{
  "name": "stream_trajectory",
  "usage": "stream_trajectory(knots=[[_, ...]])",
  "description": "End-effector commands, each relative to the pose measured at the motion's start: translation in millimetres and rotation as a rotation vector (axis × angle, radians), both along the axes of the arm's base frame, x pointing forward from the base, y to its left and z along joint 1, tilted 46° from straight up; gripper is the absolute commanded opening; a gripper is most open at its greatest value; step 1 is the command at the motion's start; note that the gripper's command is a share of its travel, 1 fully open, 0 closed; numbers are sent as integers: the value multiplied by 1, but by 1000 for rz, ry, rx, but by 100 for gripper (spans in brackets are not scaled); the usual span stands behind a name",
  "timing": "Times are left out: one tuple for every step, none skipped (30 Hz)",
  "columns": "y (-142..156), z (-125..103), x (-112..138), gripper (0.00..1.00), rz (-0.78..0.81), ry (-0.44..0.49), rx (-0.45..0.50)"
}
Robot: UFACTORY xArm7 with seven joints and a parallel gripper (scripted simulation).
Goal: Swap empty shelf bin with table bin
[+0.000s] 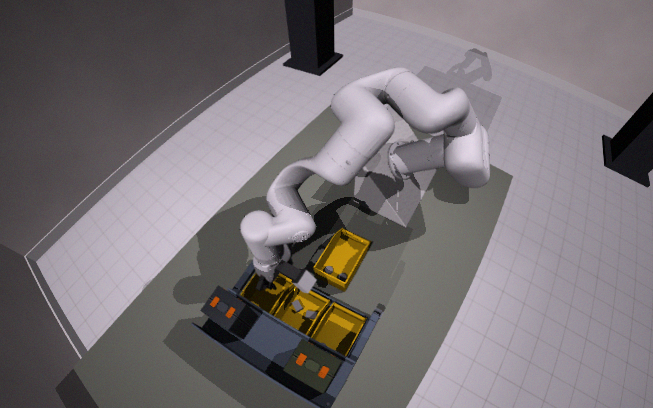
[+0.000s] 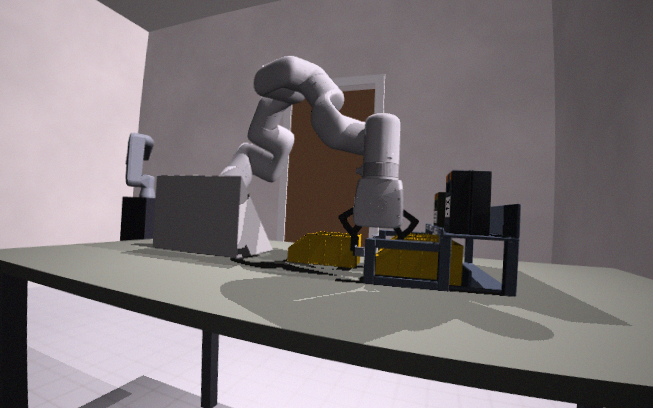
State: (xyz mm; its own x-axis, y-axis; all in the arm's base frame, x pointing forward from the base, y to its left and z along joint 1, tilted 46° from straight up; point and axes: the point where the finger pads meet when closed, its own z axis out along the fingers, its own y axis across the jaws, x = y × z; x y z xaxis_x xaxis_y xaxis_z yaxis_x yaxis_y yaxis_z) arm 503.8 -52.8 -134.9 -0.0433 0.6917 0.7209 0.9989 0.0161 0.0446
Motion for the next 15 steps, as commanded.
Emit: stream_trajectory(knots=[[-2,0,1,95,-4,-3,-3],[-1,-1,1,95,-4,-3,-3],[-1,-1,1,95,-4,-3,-3],[0,-1,2,95,-4,-3,-3],[0,-2,2,95,-4,-3,-3],[0,-2,2,95,-4,-3,-3],[1,-2,2,95,-4,-3,-3],[1,-3,2,95,-4,-3,-3],[1,-3,2,95,-4,-3,-3],[1,-3,2,95,-4,-3,-3],[1,-3,2,95,-4,-3,-3],[2,-3,2,95,-4,-3,-3],[2,-3,2,95,-4,-3,-3],[2,-4,2,95,-4,-3,-3],[2,-4,2,95,-4,-3,-3]])
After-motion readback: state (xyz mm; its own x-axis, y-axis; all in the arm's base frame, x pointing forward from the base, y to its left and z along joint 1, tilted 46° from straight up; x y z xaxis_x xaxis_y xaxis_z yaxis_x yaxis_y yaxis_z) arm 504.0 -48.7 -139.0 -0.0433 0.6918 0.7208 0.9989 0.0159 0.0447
